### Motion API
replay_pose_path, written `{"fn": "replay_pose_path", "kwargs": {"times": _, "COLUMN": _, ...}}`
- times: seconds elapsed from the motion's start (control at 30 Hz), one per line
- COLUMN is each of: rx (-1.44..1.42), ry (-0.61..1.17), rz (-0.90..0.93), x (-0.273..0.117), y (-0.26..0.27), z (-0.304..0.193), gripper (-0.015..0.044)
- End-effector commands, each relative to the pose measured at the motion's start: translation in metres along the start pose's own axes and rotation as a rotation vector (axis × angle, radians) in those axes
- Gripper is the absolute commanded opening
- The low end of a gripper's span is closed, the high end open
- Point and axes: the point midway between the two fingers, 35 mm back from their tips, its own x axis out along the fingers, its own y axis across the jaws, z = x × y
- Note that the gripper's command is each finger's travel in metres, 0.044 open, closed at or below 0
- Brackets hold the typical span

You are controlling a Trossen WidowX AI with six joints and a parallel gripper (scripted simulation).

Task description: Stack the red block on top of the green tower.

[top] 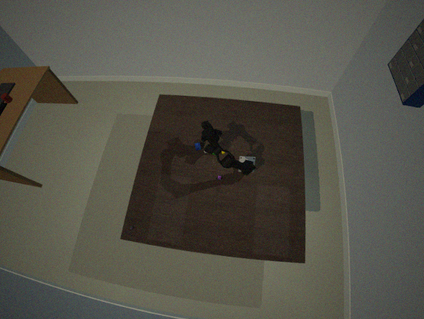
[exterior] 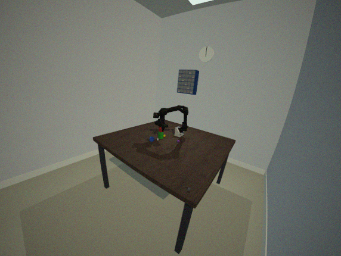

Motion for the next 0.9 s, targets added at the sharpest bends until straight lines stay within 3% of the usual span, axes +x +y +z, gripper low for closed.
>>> {"fn": "replay_pose_path", "kwargs": {"times": 0.0, "rx": 0.006, "ry": -0.003, "rz": 0.003, "x": 0.0008, "y": 0.0004, "z": 0.0005, "gripper": 0.0}}
{"fn": "replay_pose_path", "kwargs": {"times": 0.33, "rx": 0.006, "ry": -0.003, "rz": 0.003, "x": -0.0032, "y": 0.0002, "z": 0.0008, "gripper": 0.0}}
{"fn": "replay_pose_path", "kwargs": {"times": 0.87, "rx": 0.001, "ry": -0.001, "rz": 0.0, "x": -0.0001, "y": 0.0, "z": 0.0002, "gripper": 0.042}}
